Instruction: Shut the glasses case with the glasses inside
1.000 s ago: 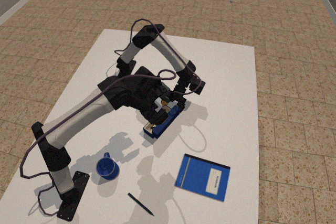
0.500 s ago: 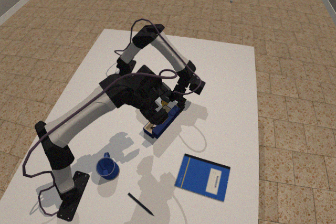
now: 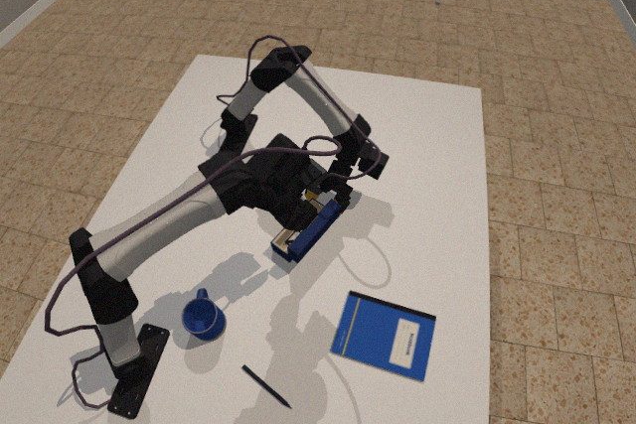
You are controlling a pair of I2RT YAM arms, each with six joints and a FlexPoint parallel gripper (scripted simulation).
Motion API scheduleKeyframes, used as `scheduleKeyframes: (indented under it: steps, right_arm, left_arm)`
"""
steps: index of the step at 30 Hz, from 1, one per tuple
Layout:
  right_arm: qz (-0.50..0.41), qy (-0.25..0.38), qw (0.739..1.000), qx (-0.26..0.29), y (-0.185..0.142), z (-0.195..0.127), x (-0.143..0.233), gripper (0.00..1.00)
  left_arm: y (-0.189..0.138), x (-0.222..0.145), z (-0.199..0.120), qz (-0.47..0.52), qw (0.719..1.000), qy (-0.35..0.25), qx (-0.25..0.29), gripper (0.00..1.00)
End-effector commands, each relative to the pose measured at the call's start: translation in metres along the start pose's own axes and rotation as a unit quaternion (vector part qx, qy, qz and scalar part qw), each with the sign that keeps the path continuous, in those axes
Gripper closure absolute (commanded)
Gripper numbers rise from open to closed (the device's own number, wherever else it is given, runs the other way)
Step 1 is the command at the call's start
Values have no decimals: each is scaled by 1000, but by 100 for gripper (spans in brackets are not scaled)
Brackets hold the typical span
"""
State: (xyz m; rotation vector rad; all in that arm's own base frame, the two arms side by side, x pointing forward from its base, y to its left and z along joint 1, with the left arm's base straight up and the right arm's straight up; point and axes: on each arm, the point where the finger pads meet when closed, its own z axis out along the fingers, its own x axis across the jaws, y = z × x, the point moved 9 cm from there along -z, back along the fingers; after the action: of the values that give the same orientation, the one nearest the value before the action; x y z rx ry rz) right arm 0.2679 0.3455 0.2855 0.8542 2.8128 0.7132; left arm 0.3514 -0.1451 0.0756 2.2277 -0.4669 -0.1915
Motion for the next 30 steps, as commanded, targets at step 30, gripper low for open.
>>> scheduleKeyframes:
  steps: [30]
  right_arm:
    - [-41, 72, 995, -49, -100, 76, -35, 44]
  left_arm:
    - [-2, 1, 3, -3, 1000, -5, 0, 52]
